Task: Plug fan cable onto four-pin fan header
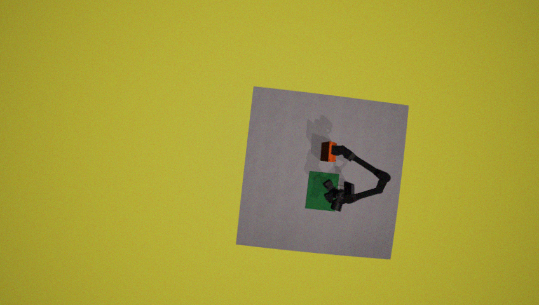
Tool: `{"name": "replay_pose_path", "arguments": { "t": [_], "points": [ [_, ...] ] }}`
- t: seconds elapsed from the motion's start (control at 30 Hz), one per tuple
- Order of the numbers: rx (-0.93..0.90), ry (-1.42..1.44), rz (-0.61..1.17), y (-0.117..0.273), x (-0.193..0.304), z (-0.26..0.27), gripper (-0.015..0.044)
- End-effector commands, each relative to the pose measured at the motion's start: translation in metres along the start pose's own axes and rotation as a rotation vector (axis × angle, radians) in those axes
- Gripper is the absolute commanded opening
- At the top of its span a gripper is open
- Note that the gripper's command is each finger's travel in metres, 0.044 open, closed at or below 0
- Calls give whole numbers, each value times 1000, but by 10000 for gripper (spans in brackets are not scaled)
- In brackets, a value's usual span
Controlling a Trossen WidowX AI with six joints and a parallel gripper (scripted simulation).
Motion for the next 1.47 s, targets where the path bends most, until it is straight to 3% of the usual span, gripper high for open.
{"name": "replay_pose_path", "arguments": {
  "t": [0.0, 0.23, 0.57, 0.67, 0.8, 1.0, 1.3, 1.43],
  "points": [
    [-2, -4, 5, -4, 1, -1, 0],
    [-2, -4, 5, -8, 1, 0, 0],
    [-1, 0, 0, -5, 0, 0, 260],
    [0, 0, 0, -2, 0, 0, 260],
    [0, -4, 3, 47, -1, 0, 260],
    [0, -4, 3, 51, -3, -1, 260],
    [2, -1, -4, 52, -102, -46, 260],
    [2, 0, -3, 52, -109, -51, 260]
  ]
}}
Point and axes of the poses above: the point midway between the two fingers, 35 mm back from their tips, its own y axis back along the fingers, its own z axis across the jaws, x = y × z, the point moved 9 cm from there along y, back along the fingers, and after that the axes turned 8 degrees about y, right-handed, at the moved point
